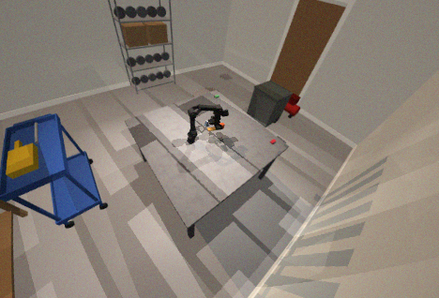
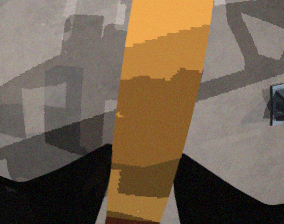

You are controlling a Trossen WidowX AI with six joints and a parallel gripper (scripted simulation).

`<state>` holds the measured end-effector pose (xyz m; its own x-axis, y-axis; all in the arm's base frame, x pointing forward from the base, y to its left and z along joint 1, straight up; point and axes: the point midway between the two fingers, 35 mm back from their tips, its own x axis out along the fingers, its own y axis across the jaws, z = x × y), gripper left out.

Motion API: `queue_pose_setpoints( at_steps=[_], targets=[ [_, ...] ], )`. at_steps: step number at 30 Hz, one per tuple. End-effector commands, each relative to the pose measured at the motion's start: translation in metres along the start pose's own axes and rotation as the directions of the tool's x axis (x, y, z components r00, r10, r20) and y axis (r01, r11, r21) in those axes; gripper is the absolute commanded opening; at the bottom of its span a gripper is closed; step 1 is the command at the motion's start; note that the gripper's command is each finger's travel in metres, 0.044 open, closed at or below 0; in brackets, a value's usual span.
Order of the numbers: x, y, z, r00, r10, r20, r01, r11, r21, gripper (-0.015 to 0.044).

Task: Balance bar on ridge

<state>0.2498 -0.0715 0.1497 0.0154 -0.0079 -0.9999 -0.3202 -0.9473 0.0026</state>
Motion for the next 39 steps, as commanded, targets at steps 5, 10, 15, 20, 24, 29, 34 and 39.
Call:
queue_pose_setpoints(
  at_steps=[5,10,15,20,24,29,34,39],
  targets=[
    [-0.005,-0.017,-0.002,1.0,-0.006,-0.01,0.008,0.972,0.235,0.0],
    [-0.005,-0.031,-0.002,1.0,-0.007,-0.01,0.011,0.907,0.421,0.0],
    [-0.006,-0.045,-0.001,1.0,-0.009,-0.01,0.013,0.806,0.591,0.0],
    [-0.006,-0.059,0.0,1.0,-0.01,-0.01,0.014,0.674,0.738,0.0],
    [-0.006,-0.071,0.001,1.0,-0.011,-0.01,0.015,0.549,0.835,0.0],
    [-0.007,-0.086,0.003,1.0,-0.013,-0.01,0.014,0.374,0.927,0.0],
    [-0.008,-0.1,0.005,1.0,-0.014,-0.01,0.012,0.185,0.983,0.0],
    [-0.008,-0.116,0.007,1.0,-0.016,-0.009,0.009,-0.012,1.0,0.0]
  ],
)
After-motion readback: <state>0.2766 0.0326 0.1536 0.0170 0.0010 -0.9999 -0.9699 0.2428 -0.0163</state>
